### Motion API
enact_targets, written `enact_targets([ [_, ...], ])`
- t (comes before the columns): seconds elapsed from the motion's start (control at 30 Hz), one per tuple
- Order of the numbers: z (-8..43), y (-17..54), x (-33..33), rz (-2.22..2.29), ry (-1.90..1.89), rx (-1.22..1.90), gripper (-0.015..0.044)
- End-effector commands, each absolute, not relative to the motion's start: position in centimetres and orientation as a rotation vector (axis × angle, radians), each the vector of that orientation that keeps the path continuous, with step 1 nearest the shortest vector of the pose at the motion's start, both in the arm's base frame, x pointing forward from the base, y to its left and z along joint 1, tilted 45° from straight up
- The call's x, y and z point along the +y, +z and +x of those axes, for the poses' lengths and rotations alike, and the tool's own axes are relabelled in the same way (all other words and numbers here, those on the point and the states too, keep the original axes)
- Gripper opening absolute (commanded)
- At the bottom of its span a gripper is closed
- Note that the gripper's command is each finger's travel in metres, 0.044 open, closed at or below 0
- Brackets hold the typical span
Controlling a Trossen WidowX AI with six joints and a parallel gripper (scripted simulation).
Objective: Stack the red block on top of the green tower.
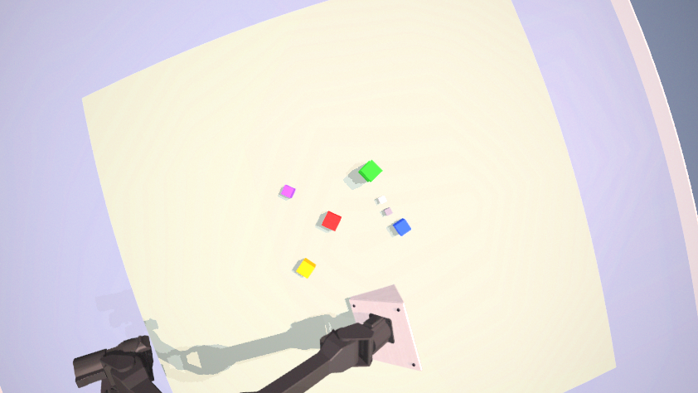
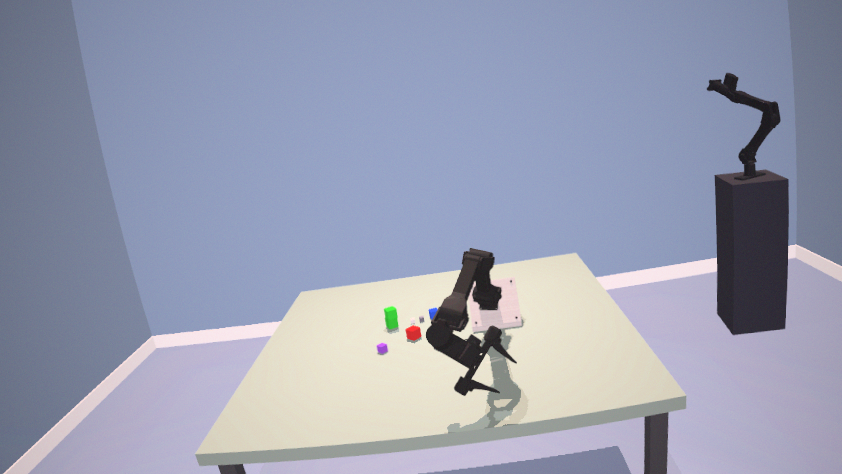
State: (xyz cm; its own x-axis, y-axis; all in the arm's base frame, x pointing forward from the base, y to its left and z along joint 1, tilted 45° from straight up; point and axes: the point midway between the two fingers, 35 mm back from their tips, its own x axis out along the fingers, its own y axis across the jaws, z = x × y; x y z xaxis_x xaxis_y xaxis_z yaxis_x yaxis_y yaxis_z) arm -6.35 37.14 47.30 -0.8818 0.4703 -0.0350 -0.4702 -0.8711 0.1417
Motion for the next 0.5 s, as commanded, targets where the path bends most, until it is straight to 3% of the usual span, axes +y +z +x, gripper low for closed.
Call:
enact_targets([
  [0.0, -6.2, 47.2, 37.2, 0.001, 2.638, 0.204, 0.0426],
  [0.2, -2.4, 44.0, 38.1, -0.004, 2.466, 0.346, 0.0440],
  [0.47, 6.4, 38.4, 39.4, 0.047, 2.156, 0.628, 0.0440],
])
